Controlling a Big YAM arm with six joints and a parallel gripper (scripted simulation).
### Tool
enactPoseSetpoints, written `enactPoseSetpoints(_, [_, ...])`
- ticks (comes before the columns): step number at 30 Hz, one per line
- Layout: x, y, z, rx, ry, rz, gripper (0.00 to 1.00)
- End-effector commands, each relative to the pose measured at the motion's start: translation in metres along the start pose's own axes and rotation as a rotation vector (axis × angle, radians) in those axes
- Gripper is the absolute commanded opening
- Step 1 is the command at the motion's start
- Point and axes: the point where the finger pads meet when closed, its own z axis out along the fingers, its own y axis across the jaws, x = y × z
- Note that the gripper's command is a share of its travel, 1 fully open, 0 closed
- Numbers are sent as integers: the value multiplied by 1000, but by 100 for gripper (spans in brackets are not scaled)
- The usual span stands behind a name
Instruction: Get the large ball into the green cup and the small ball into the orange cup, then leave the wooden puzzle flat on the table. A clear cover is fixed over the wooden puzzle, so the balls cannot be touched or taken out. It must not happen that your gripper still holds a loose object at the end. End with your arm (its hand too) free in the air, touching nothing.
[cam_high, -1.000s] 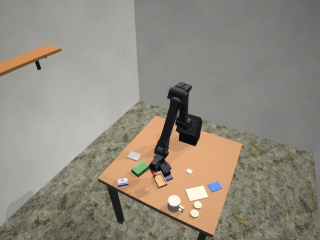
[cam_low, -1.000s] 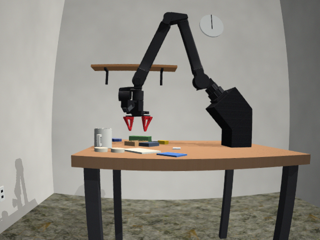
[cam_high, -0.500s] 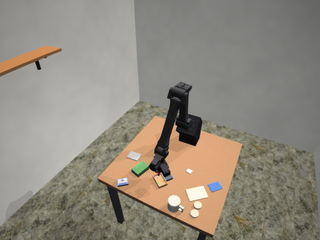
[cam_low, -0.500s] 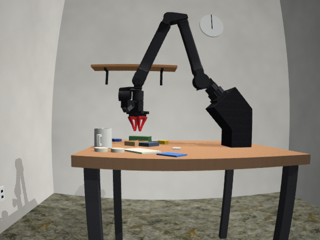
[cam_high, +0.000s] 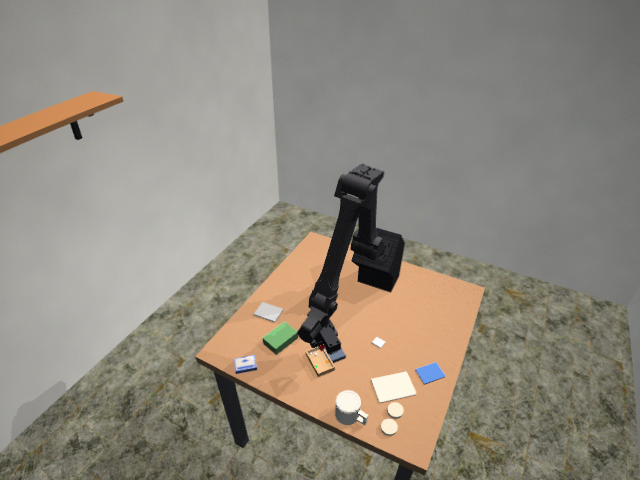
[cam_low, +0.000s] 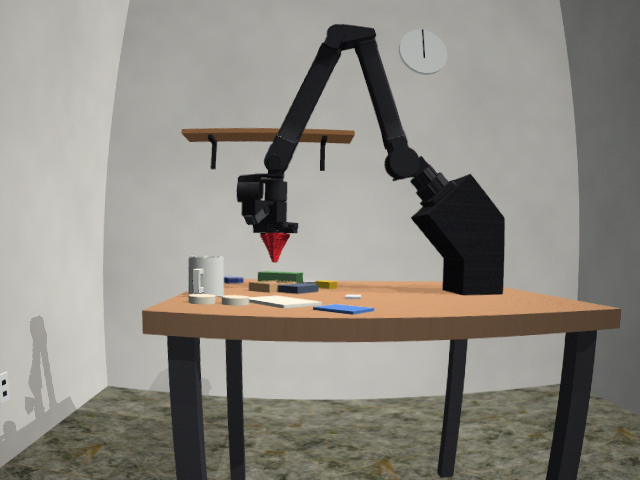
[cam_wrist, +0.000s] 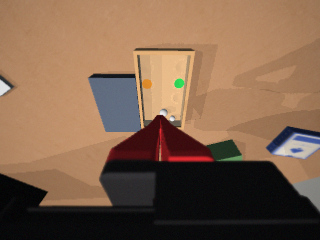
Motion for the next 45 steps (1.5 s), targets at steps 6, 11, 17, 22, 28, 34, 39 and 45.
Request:
enactPoseSetpoints(6, [-10, -24, -12, 59, -32, 14, 0])
enactPoseSetpoints(11, [-10, -24, -12, 59, -32, 14, 0])
enactPoseSetpoints(17, [-10, -25, -8, 53, -28, 13, 0])
enactPoseSetpoints(22, [-8, -25, -1, 42, -21, 8, 0])
enactPoseSetpoints(28, [-7, -33, 12, 41, -21, -2, 0])
enactPoseSetpoints(34, [-7, -42, 25, 40, -19, -2, 0])
enactPoseSetpoints(39, [-11, -50, 17, 65, -33, 3, 0])
enactPoseSetpoints(45, [-10, -48, 22, 55, -27, 3, 0])
